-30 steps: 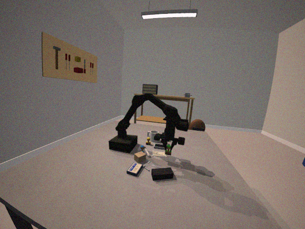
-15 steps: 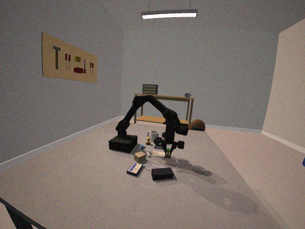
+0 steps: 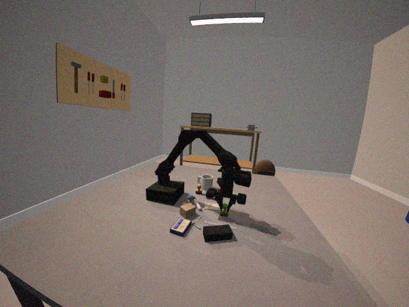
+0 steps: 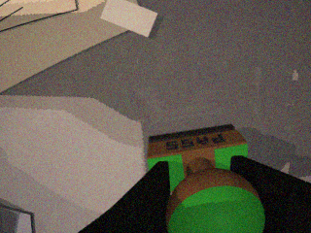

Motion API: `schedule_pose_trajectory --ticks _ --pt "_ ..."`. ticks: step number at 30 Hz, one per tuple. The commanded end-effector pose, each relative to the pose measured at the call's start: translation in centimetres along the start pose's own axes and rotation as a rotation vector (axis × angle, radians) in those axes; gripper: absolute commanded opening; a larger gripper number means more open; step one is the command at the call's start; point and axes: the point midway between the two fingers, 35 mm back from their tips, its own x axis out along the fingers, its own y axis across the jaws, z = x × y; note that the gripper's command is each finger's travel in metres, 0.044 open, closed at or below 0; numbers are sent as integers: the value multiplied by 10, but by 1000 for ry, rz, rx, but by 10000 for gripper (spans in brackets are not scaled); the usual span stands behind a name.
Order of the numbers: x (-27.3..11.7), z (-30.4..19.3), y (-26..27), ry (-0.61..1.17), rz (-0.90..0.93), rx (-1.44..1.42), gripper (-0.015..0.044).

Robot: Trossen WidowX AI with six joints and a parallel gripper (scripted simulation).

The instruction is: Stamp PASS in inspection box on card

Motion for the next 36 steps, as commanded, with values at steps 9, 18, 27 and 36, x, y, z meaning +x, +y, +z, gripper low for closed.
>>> schedule_pose_trajectory --ticks 9,18,27,36 --pt "5 0 1 -1 3 0 131" --pt "-5 0 -1 0 3 0 265" --pt "-112 0 0 2 5 -3 265" --pt "-112 0 0 2 5 -3 265"
